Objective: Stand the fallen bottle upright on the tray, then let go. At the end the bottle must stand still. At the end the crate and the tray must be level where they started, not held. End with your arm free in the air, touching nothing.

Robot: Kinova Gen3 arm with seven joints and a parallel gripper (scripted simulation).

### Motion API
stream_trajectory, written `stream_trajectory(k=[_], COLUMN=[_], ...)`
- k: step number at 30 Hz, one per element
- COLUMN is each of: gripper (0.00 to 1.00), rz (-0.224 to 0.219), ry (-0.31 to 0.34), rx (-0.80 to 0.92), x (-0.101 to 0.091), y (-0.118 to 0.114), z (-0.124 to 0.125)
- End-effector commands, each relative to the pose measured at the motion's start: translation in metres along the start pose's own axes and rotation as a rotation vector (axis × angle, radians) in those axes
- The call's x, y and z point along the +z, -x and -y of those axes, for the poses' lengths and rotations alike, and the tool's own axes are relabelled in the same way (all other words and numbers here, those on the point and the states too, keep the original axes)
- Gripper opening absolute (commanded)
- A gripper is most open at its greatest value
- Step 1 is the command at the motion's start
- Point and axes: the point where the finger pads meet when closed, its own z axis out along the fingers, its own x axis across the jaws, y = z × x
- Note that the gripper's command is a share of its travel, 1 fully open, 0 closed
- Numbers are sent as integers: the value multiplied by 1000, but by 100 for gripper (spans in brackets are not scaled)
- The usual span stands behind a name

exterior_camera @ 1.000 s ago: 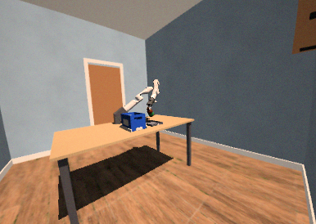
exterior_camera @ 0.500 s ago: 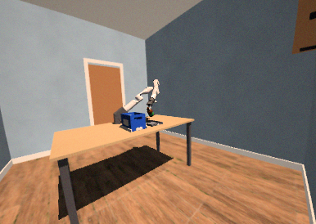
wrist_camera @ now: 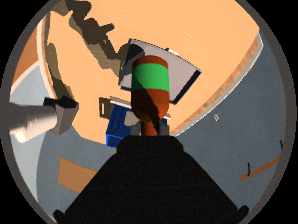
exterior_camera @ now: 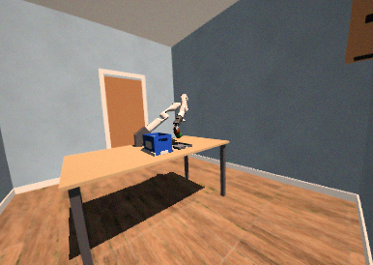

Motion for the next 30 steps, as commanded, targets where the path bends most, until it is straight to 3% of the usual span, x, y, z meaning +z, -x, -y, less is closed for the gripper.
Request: stream_trajectory(k=[1, 30], gripper=[0, 0], rz=[-1, 4], ry=[1, 35], rx=[1, 1], x=[0, -1], y=[0, 1], z=[0, 0])
